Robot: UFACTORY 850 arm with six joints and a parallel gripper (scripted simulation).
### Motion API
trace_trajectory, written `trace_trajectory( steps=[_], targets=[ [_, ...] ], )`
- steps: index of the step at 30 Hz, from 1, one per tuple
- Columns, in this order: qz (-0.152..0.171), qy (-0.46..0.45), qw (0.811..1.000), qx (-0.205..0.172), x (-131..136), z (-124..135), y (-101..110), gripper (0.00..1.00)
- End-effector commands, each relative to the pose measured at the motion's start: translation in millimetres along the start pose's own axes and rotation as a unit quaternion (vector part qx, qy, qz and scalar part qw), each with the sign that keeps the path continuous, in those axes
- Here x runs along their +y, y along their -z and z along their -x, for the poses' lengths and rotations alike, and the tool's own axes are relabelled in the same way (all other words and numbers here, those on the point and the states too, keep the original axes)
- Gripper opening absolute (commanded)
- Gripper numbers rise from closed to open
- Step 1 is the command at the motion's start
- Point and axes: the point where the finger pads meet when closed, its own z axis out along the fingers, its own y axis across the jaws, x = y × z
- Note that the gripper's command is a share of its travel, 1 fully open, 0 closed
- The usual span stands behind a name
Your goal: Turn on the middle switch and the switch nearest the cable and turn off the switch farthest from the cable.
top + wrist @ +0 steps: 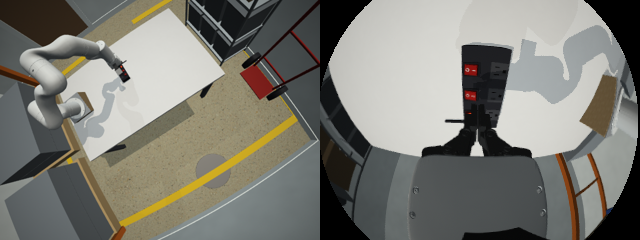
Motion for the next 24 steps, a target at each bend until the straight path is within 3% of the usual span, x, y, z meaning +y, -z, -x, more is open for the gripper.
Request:
trace_trajectory(
  steps=[1, 24],
  targets=[
    [-0.001, 0.0, 1.0, -0.001, -0.9, 0.3, -1.6, 0.0],
    [-0.001, 0.0, 1.0, -0.001, -1.8, 1.4, -26.3, 0.0]
  ],
)
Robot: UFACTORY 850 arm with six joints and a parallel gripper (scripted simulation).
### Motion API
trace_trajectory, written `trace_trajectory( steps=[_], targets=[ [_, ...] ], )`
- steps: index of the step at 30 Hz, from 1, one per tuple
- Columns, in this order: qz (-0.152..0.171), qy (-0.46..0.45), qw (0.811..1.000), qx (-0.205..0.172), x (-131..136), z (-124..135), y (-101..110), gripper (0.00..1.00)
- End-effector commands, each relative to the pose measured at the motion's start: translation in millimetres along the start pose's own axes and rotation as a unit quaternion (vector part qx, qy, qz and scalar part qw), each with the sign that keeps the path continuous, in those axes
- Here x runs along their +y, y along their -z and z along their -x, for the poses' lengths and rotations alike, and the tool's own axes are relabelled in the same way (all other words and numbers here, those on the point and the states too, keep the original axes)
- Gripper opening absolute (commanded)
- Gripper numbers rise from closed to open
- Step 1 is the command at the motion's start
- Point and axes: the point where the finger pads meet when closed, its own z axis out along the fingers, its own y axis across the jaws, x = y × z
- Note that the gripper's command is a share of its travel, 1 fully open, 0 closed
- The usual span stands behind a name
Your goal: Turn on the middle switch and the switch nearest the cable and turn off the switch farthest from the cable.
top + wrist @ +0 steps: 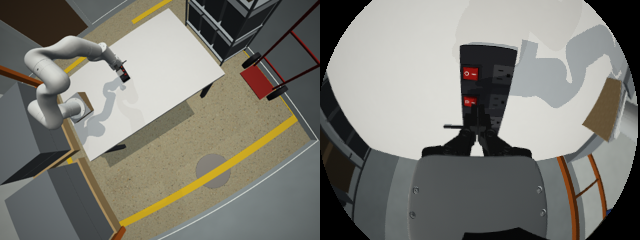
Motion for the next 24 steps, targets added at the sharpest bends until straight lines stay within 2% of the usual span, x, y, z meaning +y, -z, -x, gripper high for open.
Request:
trace_trajectory(
  steps=[1, 24],
  targets=[
    [-0.001, 0.0, 1.0, 0.0, -1.2, 0.5, -5.8, 0.0],
    [-0.001, 0.0, 1.0, 0.0, -1.7, 1.1, -19.1, 0.0]
  ],
)
